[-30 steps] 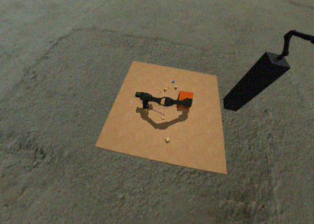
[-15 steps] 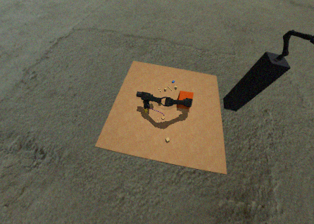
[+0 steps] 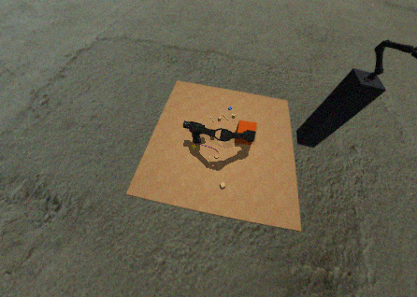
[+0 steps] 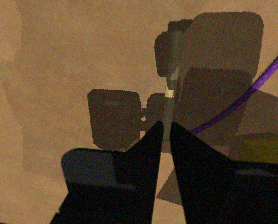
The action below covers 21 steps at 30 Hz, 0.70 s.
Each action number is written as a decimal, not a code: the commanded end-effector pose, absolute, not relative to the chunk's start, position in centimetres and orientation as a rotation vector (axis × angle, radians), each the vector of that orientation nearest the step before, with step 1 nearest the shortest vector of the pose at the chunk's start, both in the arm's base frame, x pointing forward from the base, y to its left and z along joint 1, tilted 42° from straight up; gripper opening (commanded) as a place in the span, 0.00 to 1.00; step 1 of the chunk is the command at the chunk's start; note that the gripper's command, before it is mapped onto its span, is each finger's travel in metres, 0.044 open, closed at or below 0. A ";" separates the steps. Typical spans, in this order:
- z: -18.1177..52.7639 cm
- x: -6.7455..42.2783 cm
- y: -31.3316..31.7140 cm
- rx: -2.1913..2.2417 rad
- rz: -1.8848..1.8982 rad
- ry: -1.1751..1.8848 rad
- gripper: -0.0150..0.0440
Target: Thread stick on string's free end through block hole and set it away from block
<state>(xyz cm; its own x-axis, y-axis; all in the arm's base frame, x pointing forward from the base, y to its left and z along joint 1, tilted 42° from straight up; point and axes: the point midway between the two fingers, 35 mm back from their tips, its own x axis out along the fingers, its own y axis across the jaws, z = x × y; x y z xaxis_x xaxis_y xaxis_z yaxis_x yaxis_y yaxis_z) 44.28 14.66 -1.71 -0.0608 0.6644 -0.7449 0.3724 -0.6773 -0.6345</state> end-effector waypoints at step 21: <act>-2.2 41.7 13.6 -1.977 1.806 -1.125 0.25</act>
